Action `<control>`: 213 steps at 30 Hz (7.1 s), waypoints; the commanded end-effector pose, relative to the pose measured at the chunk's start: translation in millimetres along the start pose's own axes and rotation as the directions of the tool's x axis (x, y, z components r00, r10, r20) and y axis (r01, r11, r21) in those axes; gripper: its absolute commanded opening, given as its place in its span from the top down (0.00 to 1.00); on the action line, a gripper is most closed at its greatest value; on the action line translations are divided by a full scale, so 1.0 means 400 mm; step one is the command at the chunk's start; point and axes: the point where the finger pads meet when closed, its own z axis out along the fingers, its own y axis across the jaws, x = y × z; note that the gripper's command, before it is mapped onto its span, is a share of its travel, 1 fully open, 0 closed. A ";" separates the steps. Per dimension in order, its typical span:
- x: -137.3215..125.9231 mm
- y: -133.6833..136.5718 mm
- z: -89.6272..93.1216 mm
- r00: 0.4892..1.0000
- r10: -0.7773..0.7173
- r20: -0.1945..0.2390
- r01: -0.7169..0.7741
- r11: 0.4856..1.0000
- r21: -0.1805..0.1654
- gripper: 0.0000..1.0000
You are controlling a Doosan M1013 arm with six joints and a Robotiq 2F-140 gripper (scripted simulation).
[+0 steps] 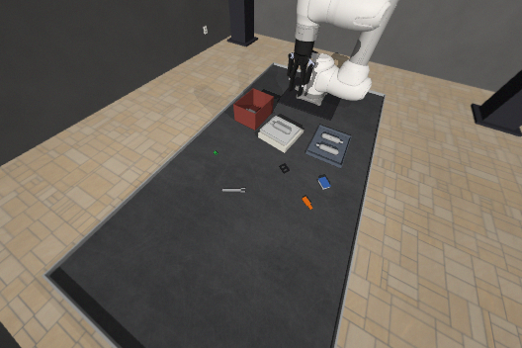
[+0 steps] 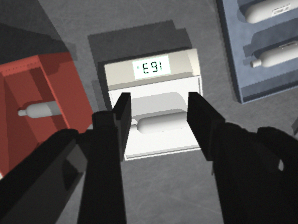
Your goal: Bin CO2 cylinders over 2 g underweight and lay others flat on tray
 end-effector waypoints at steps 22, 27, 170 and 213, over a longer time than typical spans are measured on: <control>-0.220 0.031 0.176 0.187 0.982 0.002 -0.982 0.187 -0.002 0.60; -0.220 0.031 0.179 0.162 0.987 0.006 -0.987 0.162 -0.001 0.60; -0.190 -0.537 0.217 0.161 0.987 0.006 -0.987 0.161 -0.001 0.90; -0.193 -0.537 0.272 0.161 0.987 0.006 -0.987 0.161 -0.001 0.60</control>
